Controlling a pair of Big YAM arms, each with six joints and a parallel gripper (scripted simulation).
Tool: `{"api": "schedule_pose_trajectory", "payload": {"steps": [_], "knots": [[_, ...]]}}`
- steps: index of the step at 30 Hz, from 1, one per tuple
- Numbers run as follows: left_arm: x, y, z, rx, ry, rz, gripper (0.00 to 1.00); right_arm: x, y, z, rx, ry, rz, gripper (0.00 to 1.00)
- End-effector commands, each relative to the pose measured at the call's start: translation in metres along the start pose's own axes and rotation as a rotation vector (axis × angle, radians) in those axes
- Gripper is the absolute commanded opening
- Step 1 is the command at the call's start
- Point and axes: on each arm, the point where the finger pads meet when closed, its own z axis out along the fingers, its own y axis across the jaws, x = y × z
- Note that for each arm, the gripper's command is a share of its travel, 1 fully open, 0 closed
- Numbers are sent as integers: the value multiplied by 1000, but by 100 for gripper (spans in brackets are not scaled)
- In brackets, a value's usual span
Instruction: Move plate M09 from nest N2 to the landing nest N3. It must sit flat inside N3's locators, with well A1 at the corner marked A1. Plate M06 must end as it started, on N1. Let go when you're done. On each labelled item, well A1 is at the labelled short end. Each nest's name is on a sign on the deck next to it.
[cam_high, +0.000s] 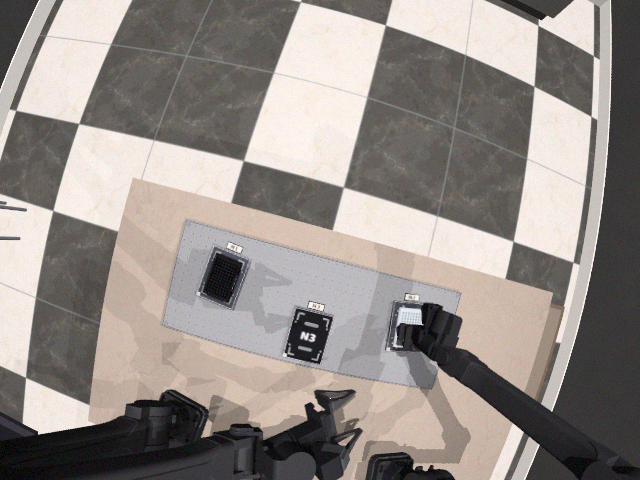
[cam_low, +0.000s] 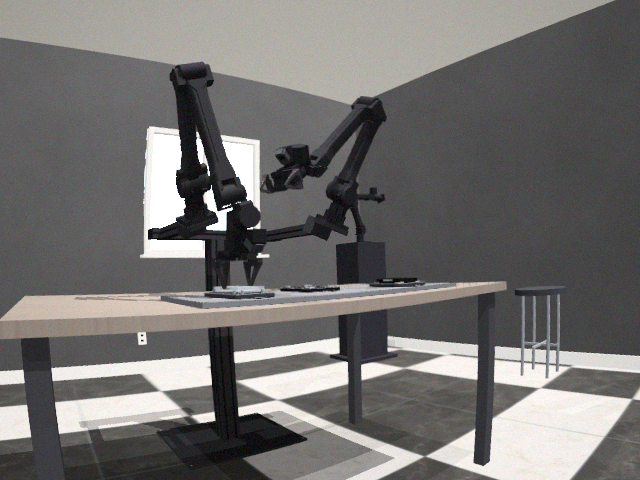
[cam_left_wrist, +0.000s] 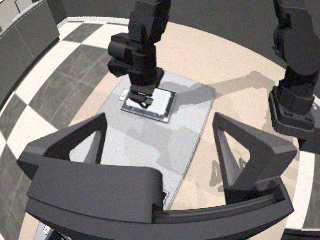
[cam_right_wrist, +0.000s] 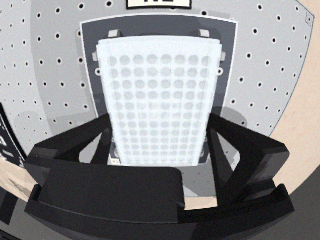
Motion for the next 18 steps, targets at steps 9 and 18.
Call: {"api": "schedule_pose_trajectory", "payload": {"steps": [9,18], "knots": [[-39,13,8,-25,-73,8,100,-2,0,-42,0,-7,8,79],[-9,63,3,25,82,260,100,2,3,-37,-4,8,6,79]]}}
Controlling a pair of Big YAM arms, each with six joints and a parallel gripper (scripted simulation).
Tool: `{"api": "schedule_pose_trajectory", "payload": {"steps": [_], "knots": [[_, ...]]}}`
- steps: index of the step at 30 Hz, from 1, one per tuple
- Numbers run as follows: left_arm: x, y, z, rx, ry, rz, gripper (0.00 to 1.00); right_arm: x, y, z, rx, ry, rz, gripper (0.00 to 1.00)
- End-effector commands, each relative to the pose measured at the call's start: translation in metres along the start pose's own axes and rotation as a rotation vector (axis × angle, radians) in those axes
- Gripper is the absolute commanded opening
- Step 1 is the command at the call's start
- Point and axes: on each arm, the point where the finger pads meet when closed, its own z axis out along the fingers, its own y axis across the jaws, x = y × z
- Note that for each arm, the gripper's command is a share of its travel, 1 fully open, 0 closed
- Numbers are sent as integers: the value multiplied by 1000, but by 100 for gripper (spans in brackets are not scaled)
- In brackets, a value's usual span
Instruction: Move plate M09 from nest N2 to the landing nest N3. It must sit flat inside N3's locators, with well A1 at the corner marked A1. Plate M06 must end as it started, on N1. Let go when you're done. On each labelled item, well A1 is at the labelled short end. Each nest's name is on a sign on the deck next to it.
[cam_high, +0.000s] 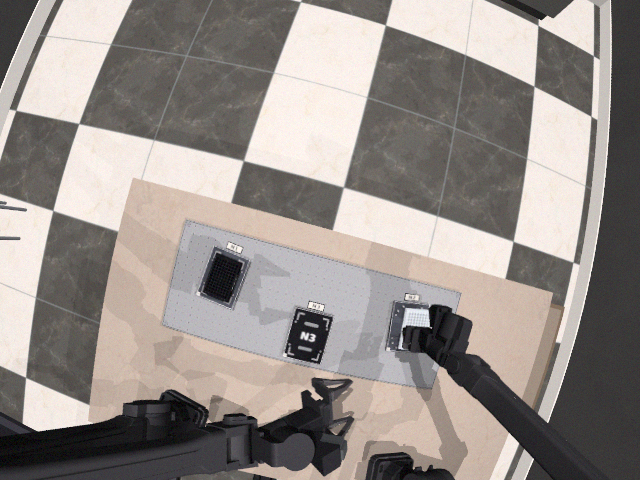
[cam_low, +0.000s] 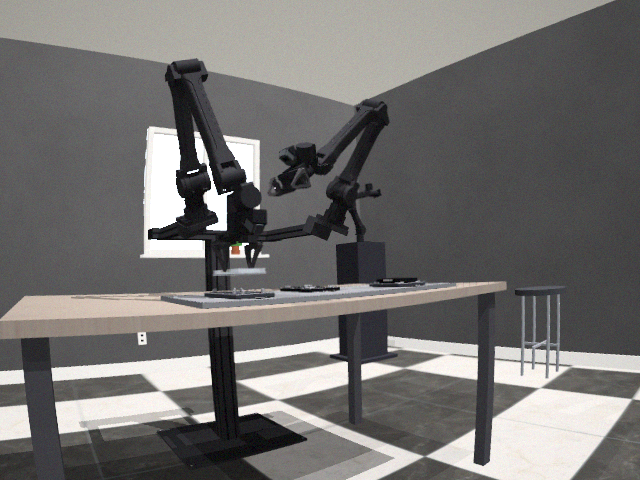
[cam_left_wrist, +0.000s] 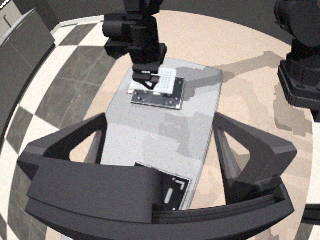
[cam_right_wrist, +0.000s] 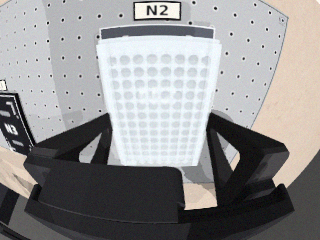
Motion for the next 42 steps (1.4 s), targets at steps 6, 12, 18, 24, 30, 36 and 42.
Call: {"api": "schedule_pose_trajectory", "payload": {"steps": [6,12,18,24,30,36,42], "knots": [[39,92,-36,143,141,246,100,14,50,7,-13,21,127,79],[69,114,-79,260,167,280,100,17,117,6,-16,11,191,79],[90,122,-131,361,141,262,100,42,209,5,-4,26,190,79],[95,121,-151,397,122,203,100,57,277,5,-1,22,173,79],[94,121,-152,397,118,194,100,63,309,4,-3,20,154,79],[94,121,-152,397,119,194,100,65,321,5,-5,21,118,79],[99,111,-150,413,122,198,100,63,318,7,-2,25,128,79]]}}
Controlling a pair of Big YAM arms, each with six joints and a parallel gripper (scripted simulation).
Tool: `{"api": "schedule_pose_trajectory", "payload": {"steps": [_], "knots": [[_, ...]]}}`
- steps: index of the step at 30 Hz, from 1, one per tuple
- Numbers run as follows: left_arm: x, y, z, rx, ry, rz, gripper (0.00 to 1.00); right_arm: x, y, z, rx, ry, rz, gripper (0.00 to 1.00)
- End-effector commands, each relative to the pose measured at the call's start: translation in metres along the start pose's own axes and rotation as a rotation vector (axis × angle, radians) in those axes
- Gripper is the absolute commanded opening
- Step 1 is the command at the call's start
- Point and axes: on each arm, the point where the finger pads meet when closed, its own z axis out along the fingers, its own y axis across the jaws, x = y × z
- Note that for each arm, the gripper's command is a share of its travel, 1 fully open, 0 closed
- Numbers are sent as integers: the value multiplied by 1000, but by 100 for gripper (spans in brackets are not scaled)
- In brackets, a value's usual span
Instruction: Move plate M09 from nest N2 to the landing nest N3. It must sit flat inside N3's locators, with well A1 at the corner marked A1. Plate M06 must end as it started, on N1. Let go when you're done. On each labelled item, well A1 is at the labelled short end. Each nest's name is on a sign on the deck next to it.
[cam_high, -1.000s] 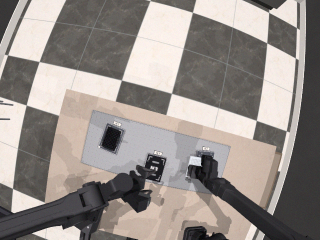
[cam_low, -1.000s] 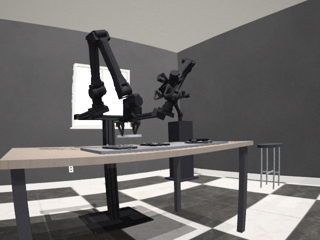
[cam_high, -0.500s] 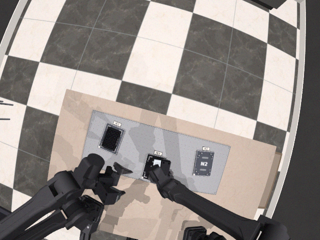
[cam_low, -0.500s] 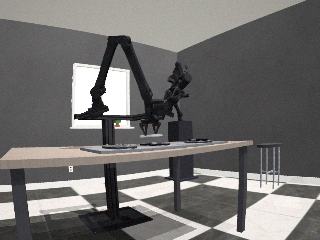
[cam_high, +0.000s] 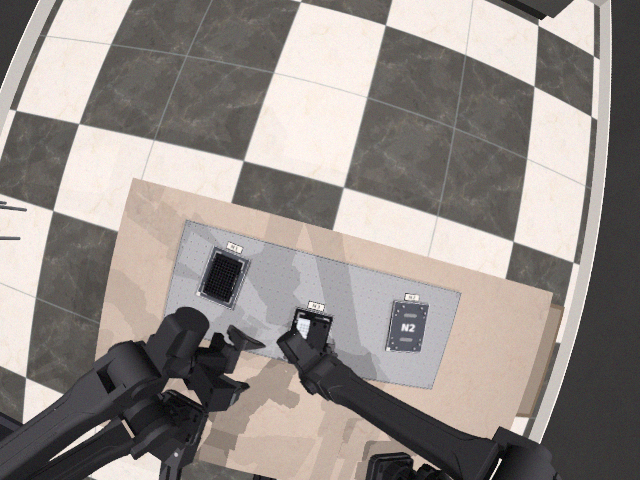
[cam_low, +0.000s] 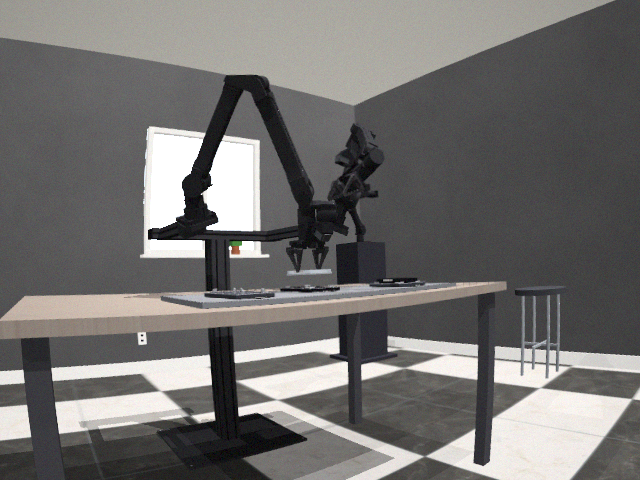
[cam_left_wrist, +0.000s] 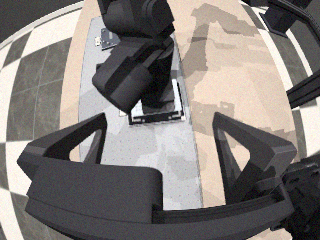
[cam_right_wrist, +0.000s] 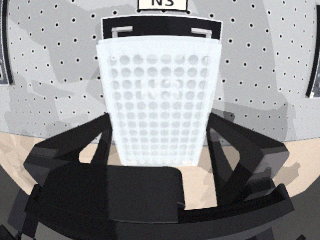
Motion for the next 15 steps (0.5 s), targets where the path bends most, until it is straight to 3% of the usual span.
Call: {"api": "schedule_pose_trajectory", "payload": {"steps": [1,8,15], "knots": [[-10,18,-10,-34,-14,28,100,-4,3,4,9,4,21,79],[-10,18,-10,-34,-14,28,100,-10,0,26,1,3,42,79],[-10,18,-10,-34,-14,28,100,-12,7,18,-13,-12,35,79]]}}
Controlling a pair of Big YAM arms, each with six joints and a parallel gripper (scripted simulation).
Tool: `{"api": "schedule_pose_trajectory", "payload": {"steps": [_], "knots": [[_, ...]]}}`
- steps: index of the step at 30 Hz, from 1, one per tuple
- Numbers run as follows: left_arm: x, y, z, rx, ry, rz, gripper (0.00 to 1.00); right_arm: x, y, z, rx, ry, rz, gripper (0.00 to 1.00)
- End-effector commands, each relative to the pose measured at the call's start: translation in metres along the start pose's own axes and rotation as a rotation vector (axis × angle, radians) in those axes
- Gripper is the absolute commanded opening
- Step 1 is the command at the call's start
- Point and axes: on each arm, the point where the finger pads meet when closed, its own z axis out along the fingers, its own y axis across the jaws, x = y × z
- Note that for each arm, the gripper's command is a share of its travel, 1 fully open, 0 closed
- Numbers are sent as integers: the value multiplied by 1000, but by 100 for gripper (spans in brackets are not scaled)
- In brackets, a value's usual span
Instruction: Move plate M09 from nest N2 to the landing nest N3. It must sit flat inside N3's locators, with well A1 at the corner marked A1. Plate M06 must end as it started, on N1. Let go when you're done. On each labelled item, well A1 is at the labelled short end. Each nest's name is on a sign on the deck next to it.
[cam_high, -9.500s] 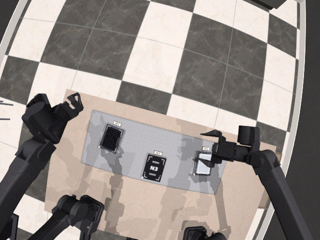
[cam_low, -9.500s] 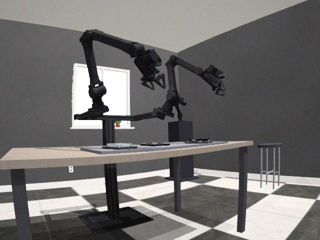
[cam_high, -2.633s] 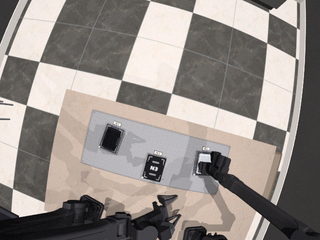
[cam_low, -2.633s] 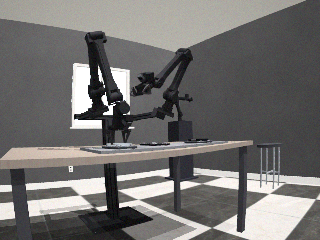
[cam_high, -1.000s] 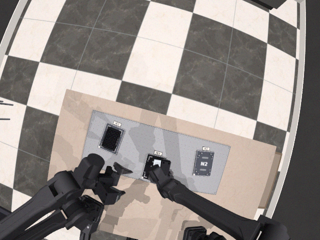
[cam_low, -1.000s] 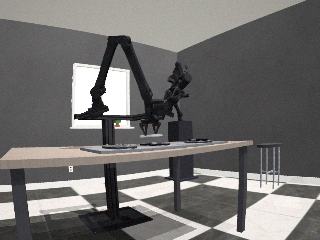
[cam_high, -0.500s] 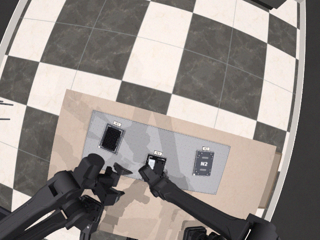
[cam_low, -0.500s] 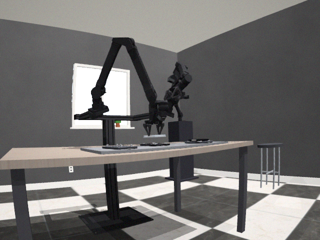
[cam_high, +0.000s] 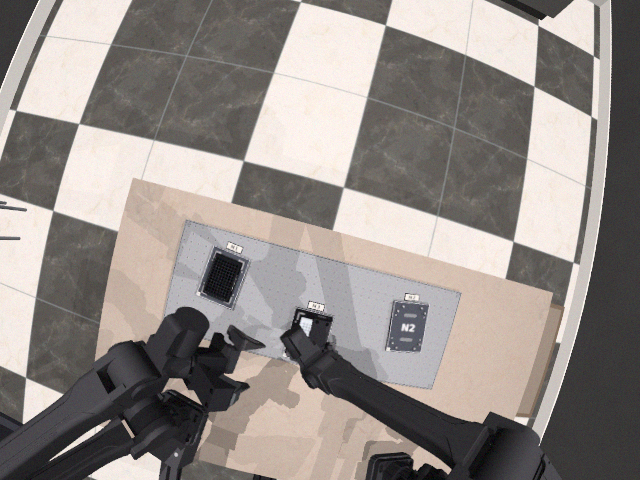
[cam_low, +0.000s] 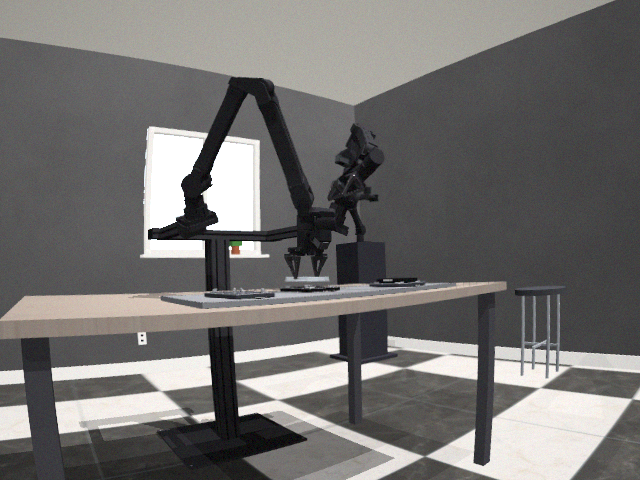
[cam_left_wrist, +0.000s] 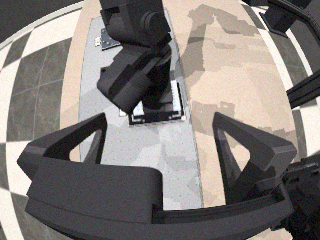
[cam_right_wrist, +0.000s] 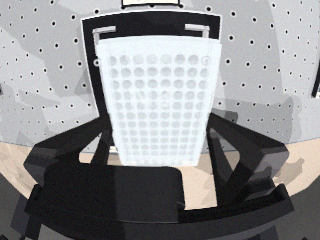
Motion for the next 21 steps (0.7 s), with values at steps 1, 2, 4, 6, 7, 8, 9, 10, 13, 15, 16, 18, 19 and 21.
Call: {"api": "schedule_pose_trajectory", "payload": {"steps": [1,2,4,6,7,8,9,10,13,15,16,18,19,21], "knots": [[-10,18,-10,-34,-14,26,100,-14,15,-4,-32,-32,11,79],[-10,18,-10,-34,-14,26,100,-14,15,-4,-32,-32,11,79],[-10,18,-10,-34,-14,26,100,-14,15,-4,-32,-32,11,79],[-10,18,-10,-34,-14,26,100,-14,15,-4,-32,-32,11,79],[-10,18,-10,-34,-14,26,100,-14,15,-4,-32,-32,11,79],[-10,18,-10,-34,-14,26,100,-14,15,-4,-32,-32,11,79],[-10,18,-10,-34,-14,26,100,-13,14,-3,-29,-30,9,79],[-10,18,-10,-34,-14,26,100,-11,14,0,-26,-26,-6,79],[-10,18,-10,-34,-14,26,100,-10,15,4,-26,-26,-10,79],[-10,18,-10,-34,-14,26,100,-10,17,5,-29,-28,-10,79],[-10,18,-10,-34,-14,26,100,-10,17,6,-30,-29,-10,79],[-10,18,-10,-34,-14,26,100,-11,18,6,-30,-29,-9,79],[-10,18,-10,-34,-14,26,100,-11,18,6,-30,-29,-9,79],[-10,18,-10,-34,-14,26,100,-11,18,6,-30,-29,-9,79]]}}
